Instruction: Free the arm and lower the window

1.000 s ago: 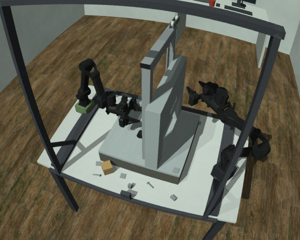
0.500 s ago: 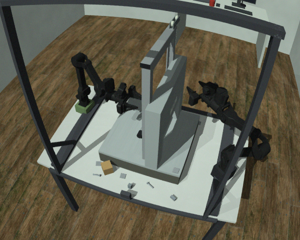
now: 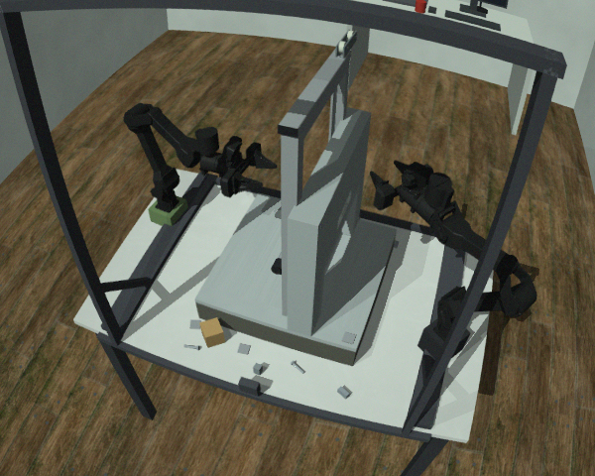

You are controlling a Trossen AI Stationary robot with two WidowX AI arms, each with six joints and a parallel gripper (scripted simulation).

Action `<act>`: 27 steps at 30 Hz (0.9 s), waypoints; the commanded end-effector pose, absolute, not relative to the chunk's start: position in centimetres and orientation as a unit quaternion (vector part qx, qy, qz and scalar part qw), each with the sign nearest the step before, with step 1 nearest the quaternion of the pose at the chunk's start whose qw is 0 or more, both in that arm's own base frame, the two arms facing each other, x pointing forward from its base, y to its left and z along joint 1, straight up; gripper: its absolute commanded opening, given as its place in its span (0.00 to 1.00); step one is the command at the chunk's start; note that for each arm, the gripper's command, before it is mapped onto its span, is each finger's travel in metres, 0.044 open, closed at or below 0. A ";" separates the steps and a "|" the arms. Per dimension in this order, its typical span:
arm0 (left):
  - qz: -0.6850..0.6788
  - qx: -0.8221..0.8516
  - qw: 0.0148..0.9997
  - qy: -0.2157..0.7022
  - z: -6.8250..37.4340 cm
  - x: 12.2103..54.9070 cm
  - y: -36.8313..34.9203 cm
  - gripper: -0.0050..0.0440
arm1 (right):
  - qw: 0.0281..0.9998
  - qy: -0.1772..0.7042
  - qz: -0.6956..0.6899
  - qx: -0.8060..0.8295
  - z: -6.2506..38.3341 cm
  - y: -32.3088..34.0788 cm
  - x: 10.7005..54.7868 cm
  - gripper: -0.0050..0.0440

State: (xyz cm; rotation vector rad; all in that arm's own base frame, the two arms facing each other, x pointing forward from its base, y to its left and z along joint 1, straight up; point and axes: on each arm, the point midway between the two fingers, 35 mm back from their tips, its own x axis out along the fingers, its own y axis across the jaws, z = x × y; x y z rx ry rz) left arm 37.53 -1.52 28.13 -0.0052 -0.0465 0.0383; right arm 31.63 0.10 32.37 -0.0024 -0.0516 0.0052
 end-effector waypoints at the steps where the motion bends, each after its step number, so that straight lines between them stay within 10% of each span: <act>1: 0.011 -0.006 0.999 -0.040 31.7 35.2 -0.7 0.92 | 0.999 -0.032 0.003 -0.003 32.7 0.1 31.4 0.92; 27: 0.000 0.000 0.999 -0.038 33.5 31.1 0.1 0.92 | 0.995 -0.029 -0.093 -0.005 32.6 -6.0 31.0 0.92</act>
